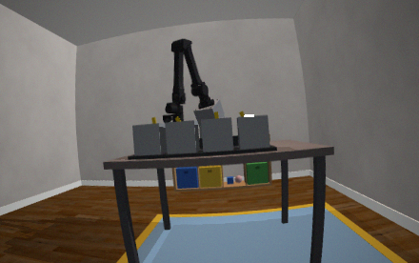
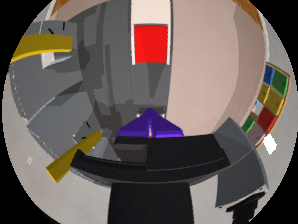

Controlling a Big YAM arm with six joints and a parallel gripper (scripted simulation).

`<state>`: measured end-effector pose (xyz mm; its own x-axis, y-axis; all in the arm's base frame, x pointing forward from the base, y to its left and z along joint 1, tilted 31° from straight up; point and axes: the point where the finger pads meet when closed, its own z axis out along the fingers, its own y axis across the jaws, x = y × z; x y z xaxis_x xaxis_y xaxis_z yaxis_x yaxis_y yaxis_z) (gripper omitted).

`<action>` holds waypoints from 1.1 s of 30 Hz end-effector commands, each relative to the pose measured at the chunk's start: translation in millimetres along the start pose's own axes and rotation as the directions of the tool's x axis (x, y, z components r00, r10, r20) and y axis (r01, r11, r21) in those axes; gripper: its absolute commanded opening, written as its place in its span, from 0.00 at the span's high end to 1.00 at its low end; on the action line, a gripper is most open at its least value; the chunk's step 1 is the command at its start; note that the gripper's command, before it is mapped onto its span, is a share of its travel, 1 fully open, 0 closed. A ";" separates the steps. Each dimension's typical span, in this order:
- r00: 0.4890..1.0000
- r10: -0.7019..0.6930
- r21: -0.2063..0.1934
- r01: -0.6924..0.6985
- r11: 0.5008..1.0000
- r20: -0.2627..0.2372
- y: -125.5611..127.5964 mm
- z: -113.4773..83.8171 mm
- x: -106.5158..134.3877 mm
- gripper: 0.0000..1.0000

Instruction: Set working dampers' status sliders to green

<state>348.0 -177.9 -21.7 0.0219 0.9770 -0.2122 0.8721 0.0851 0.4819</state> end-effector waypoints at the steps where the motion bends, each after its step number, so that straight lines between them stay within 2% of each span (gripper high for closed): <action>1: 1.000 0.005 0.006 -0.005 1.000 -0.004 -0.8 6.8 3.5 1.00; 33: 1.000 0.005 0.010 -0.005 1.000 -0.006 -1.7 16.0 3.9 1.00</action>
<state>351.3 -179.0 -32.4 0.0207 0.9777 -0.2091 0.8750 0.0835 0.4769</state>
